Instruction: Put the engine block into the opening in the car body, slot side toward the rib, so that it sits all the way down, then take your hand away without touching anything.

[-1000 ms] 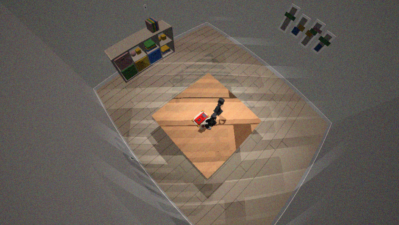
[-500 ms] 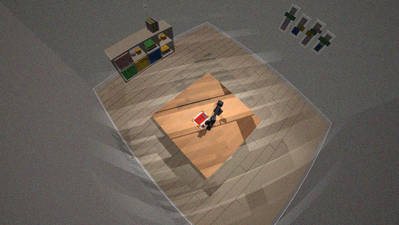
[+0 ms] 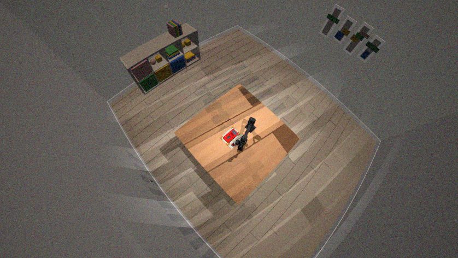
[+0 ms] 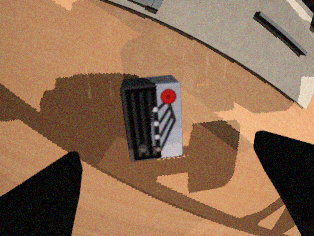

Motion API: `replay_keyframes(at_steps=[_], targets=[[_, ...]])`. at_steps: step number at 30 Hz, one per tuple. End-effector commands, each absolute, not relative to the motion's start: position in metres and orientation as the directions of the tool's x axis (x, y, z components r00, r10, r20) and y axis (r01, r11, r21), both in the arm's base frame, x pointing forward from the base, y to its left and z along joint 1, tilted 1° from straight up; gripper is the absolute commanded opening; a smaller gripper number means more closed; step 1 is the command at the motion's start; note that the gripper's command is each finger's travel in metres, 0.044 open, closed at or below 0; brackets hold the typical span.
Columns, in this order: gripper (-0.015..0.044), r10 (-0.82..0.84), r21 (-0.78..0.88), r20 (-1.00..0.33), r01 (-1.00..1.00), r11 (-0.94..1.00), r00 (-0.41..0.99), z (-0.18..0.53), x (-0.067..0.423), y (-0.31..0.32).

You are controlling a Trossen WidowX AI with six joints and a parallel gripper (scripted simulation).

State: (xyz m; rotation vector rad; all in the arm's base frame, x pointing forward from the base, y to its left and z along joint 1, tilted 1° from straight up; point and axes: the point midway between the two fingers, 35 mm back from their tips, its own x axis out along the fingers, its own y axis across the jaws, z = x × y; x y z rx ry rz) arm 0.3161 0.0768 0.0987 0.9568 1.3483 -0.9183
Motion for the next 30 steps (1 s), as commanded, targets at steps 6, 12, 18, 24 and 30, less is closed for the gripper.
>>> replay_keyframes(at_steps=[6, 12, 18, 24, 30], targets=[[0.0440, 0.010, 0.022, -1.000, 0.932, 0.361, 0.020, 0.084, 0.322, 0.079], [0.0440, 0.009, 0.022, -1.000, 0.932, 0.362, 0.020, 0.078, 0.322, 0.079], [0.0440, 0.009, 0.021, -1.000, 0.932, 0.362, 0.019, 0.068, 0.323, 0.079], [0.0440, 0.009, 0.022, -1.000, 0.932, 0.361, 0.020, 0.059, 0.323, 0.079], [0.0361, 0.010, 0.022, -1.000, 0.932, 0.361, 0.020, 0.056, 0.322, 0.079]])
